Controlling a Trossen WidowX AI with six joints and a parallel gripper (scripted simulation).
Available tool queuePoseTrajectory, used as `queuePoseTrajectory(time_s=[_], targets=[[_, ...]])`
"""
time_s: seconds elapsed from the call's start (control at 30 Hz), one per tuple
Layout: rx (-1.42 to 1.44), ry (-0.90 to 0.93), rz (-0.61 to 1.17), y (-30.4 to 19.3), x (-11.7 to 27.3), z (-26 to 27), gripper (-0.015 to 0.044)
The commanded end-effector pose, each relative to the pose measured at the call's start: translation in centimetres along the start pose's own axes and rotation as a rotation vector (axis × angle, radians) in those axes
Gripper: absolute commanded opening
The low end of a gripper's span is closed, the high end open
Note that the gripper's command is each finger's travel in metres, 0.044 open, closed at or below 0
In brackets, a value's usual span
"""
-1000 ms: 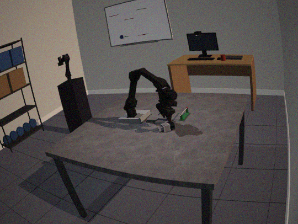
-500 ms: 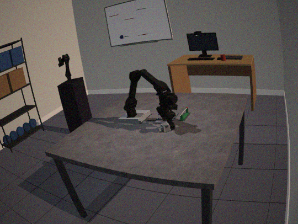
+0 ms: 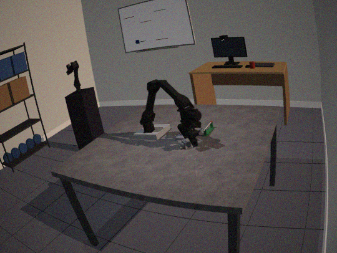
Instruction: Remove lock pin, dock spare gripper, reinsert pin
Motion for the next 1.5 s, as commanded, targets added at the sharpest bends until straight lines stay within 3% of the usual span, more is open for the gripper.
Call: queuePoseTrajectory(time_s=[0.0, 0.37, 0.6, 0.83, 1.1, 1.27, 1.47], targets=[[-0.005, 0.006, 0.006, 0.0, -1.0, 0.1, 0.0440], [-0.005, 0.007, 0.006, -0.1, -1.9, 0.2, 0.0440], [-0.005, 0.007, 0.006, -0.1, -1.9, 0.2, 0.0256], [-0.005, 0.007, 0.006, -0.1, -1.9, 0.2, 0.0210], [-0.005, 0.006, 0.006, 0.0, 0.5, 0.1, 0.0000], [-0.005, 0.006, 0.006, -0.1, 3.0, 0.1, 0.0000], [-0.005, 0.006, 0.006, -0.1, 3.1, 0.1, 0.0000]])
Point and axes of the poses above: the point midway between the two fingers, 35 mm back from their tips, its own x axis back along the fingers, its own z axis across the jaws, y = z × x, the point moved 9 cm from there along x, back along the fingers, and after that the axes turned 2 degrees about x, right-handed, at the moved point
